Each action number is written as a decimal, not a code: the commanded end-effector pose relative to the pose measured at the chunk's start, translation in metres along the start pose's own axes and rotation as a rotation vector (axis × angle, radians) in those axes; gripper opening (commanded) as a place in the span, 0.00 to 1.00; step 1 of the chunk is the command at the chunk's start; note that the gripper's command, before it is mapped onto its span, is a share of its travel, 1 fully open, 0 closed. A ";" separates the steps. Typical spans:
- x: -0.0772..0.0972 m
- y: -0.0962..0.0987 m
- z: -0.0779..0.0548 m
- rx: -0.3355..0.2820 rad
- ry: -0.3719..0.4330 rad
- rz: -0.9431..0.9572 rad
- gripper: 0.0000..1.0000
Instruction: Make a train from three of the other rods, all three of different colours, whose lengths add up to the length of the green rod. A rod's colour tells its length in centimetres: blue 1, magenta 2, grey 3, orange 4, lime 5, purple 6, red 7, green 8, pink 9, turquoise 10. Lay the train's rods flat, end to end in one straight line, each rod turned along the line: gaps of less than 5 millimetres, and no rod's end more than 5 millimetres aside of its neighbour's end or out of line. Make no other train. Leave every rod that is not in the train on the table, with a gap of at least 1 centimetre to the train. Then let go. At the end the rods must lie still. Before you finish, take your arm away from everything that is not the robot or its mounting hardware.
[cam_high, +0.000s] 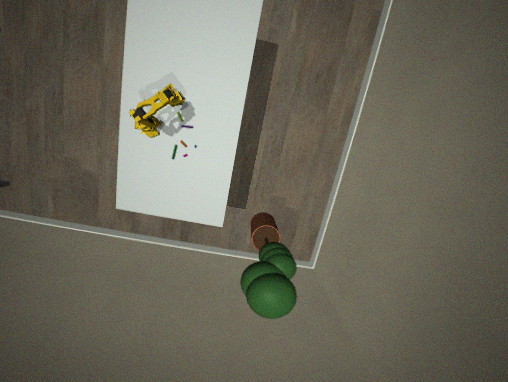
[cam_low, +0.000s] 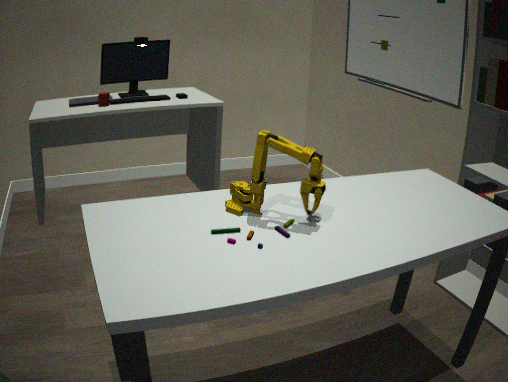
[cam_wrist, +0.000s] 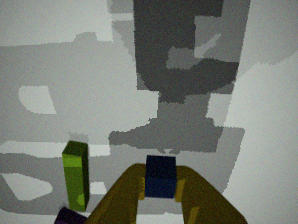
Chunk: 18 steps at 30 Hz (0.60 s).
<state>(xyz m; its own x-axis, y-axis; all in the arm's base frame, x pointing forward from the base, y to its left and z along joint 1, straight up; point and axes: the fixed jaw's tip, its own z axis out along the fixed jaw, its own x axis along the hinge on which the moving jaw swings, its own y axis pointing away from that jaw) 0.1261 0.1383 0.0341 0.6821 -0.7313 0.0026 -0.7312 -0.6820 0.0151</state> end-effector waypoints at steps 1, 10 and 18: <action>-0.003 -0.017 -0.020 0.131 -0.013 0.000 0.00; -0.003 -0.017 -0.019 0.131 -0.013 0.000 0.00; -0.003 -0.018 -0.012 0.131 -0.013 0.000 0.00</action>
<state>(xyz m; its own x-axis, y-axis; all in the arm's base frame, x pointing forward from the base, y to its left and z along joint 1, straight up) 0.1283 0.1409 0.0329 0.6818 -0.7316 0.0011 -0.7316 -0.6818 -0.0037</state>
